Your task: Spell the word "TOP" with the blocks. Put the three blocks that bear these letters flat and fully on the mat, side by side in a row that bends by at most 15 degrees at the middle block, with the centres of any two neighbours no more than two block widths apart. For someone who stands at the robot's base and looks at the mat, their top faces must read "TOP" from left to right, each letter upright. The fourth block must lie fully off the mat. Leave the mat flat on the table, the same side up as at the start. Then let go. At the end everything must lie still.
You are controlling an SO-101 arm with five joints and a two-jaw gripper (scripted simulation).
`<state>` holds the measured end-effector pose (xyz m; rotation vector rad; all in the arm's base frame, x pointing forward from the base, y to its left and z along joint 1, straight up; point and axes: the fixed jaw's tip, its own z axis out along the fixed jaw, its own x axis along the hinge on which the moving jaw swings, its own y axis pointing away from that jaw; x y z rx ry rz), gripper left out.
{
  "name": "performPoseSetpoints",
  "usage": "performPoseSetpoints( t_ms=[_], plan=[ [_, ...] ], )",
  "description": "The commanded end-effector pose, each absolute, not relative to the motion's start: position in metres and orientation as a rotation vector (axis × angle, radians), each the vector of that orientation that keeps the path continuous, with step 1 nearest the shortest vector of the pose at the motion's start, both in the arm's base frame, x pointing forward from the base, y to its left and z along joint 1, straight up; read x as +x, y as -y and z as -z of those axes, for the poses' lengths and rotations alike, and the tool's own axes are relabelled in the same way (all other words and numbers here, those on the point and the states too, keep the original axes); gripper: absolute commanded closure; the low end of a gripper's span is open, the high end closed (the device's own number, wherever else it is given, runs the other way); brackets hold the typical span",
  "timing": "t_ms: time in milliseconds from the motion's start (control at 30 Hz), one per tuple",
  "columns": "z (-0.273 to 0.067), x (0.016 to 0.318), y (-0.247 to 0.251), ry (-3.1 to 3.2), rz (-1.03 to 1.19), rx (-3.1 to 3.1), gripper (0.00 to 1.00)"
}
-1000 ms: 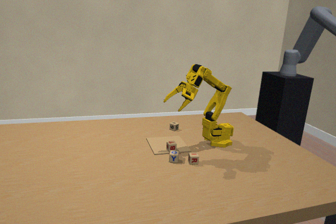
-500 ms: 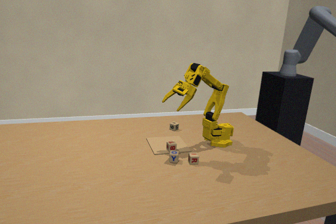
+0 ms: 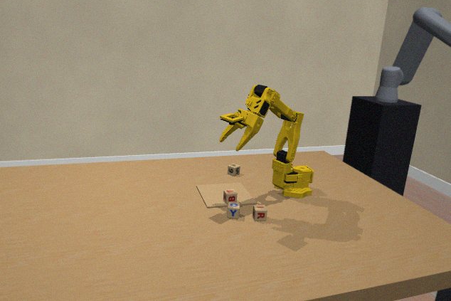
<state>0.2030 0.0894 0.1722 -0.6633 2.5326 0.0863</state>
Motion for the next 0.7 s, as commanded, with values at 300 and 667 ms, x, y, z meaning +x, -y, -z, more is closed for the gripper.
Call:
performPoseSetpoints(
  t_ms=[300,667],
  plan=[
    [-0.192,0.211,-0.11,-2.544,-0.297,-0.191,0.65],
    [-0.194,0.216,-0.124,-2.576,-0.436,0.156,0.65]
  ],
)
